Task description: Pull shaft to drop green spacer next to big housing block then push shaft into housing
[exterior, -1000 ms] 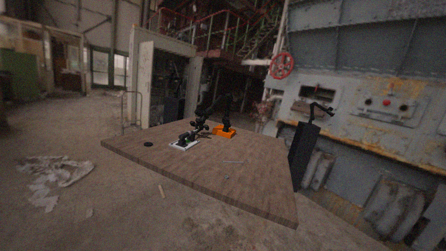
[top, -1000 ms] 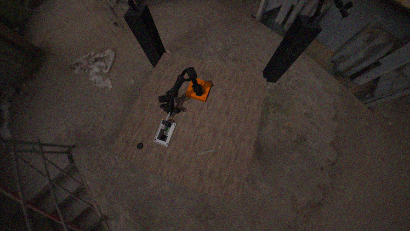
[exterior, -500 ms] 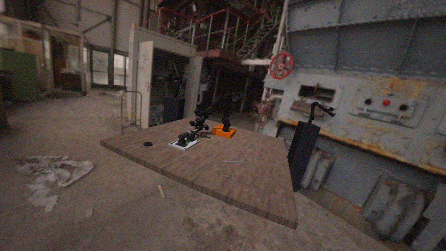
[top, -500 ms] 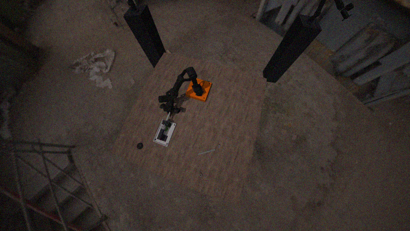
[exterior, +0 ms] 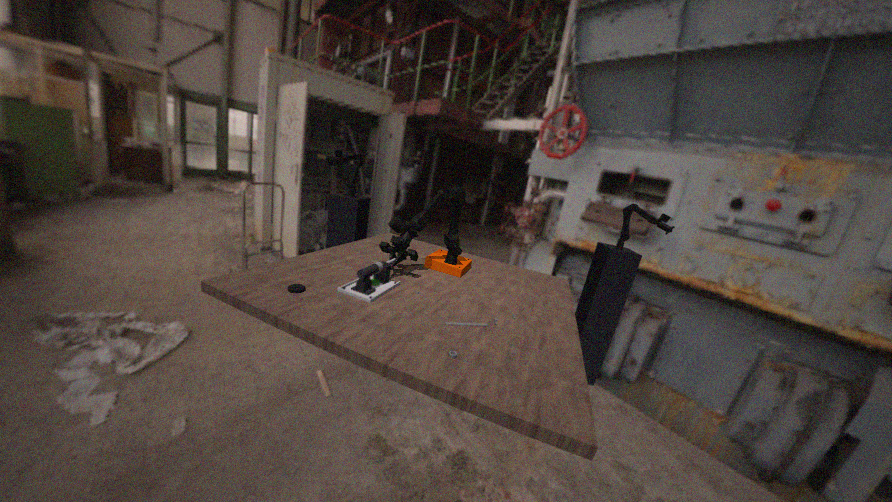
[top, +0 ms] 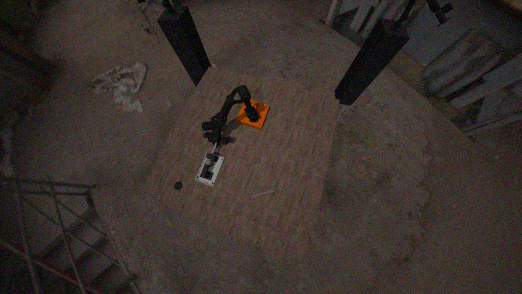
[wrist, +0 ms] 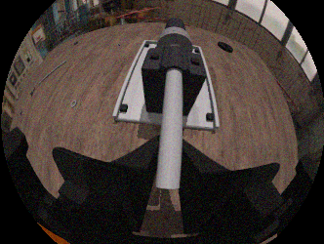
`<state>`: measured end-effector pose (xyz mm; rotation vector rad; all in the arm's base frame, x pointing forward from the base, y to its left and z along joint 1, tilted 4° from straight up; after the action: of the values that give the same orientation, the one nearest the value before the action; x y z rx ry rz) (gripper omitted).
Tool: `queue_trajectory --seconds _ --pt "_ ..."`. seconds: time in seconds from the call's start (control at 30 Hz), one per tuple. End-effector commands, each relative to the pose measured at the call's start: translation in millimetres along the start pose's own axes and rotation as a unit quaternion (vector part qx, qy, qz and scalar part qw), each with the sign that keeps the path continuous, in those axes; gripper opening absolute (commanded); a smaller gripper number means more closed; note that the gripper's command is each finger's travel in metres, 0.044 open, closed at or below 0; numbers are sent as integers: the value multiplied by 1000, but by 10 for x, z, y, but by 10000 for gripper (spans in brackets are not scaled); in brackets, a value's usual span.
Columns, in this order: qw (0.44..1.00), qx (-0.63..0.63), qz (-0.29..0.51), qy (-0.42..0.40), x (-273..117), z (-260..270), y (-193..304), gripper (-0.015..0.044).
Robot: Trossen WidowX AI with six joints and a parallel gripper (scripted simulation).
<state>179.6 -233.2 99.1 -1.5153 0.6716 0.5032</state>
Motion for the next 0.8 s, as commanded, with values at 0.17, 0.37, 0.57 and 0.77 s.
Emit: queue_trajectory --seconds 0.17,0.37,0.57,0.77 --pt "1000 -2 -2 -1 12 -3 -20 0" --pt "1000 -2 -3 -1 18 -4 -25 0" --pt "1000 -2 -3 -1 23 -5 -30 0" --pt "1000 -2 -3 -1 28 -6 -35 0"
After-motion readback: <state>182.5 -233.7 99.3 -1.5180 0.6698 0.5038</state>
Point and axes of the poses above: the point midway between the two fingers, 35 mm back from their tips, its own x axis out along the fingers, its own z axis across the jaws, y = z × x, the point moved 10 cm from there along -x, back along the fingers, and after that the axes turned 9 degrees about -x, right-handed, at the moved point
